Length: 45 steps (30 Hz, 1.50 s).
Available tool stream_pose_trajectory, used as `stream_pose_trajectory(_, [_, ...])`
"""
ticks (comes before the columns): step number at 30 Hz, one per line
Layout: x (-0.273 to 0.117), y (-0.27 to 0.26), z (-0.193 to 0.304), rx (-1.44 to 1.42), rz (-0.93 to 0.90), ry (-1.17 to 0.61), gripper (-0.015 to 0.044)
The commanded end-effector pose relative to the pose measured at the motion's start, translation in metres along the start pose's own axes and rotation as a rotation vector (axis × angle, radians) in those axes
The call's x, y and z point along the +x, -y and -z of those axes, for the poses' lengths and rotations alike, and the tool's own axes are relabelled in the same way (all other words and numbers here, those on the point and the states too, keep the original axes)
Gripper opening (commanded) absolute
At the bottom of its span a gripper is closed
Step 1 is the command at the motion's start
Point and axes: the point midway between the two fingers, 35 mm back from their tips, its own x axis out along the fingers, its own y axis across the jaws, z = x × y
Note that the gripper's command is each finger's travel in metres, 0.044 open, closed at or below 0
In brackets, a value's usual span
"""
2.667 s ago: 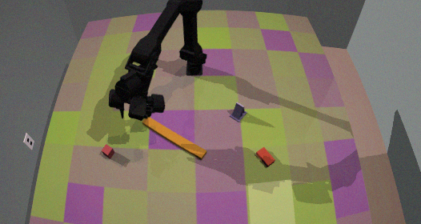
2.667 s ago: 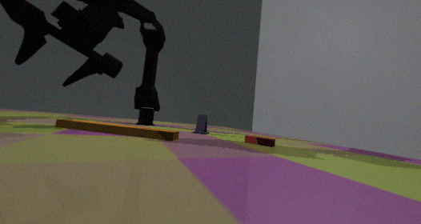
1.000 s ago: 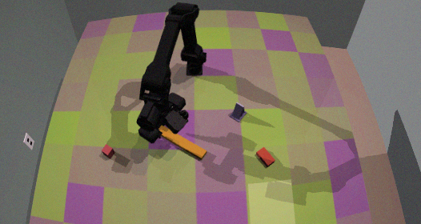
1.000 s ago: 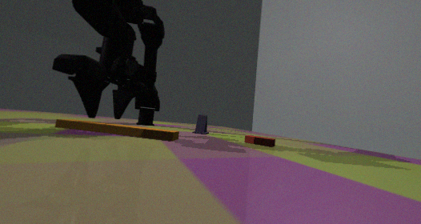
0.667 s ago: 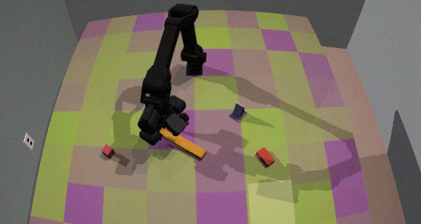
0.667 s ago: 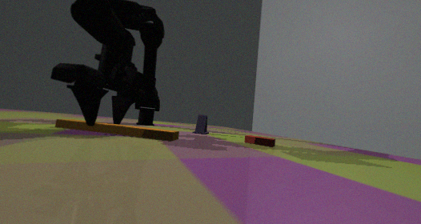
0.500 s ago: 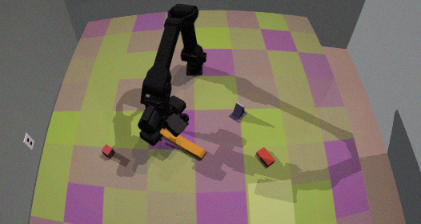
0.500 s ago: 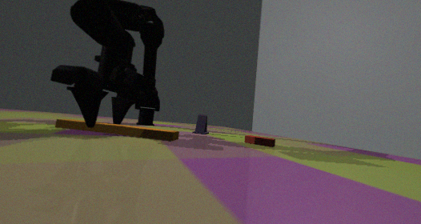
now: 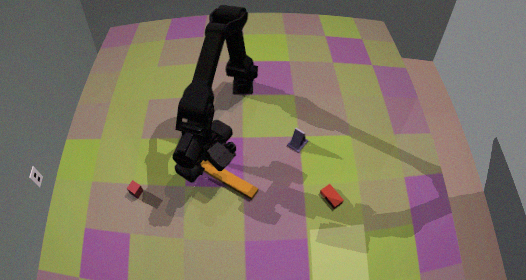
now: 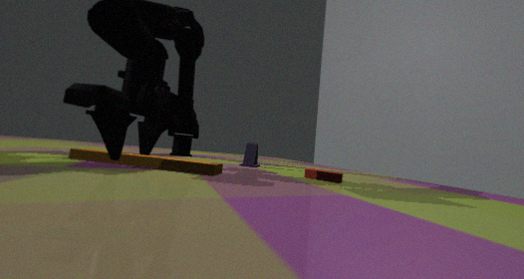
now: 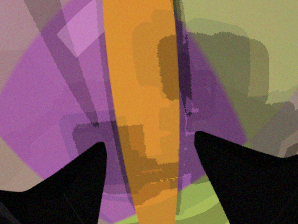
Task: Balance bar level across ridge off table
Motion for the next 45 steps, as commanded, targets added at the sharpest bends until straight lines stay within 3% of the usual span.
stream_pose_trajectory(1, [0.0,0.0,0.0,0.0,0.0,0.0,0.021])
stream_pose_trajectory(3, [0.0,0.0,0.0,0.0,0.0,0.0,0.0157])
stream_pose_trajectory(11, [0.0,0.0,0.0,0.0,0.0,0.0,0.0104])
stream_pose_trajectory(15, [-0.006,0.001,0.0,0.0,0.0,0.0,0.0])
stream_pose_trajectory(45, [-0.083,0.004,-0.002,-0.005,-0.004,0.003,0.0])
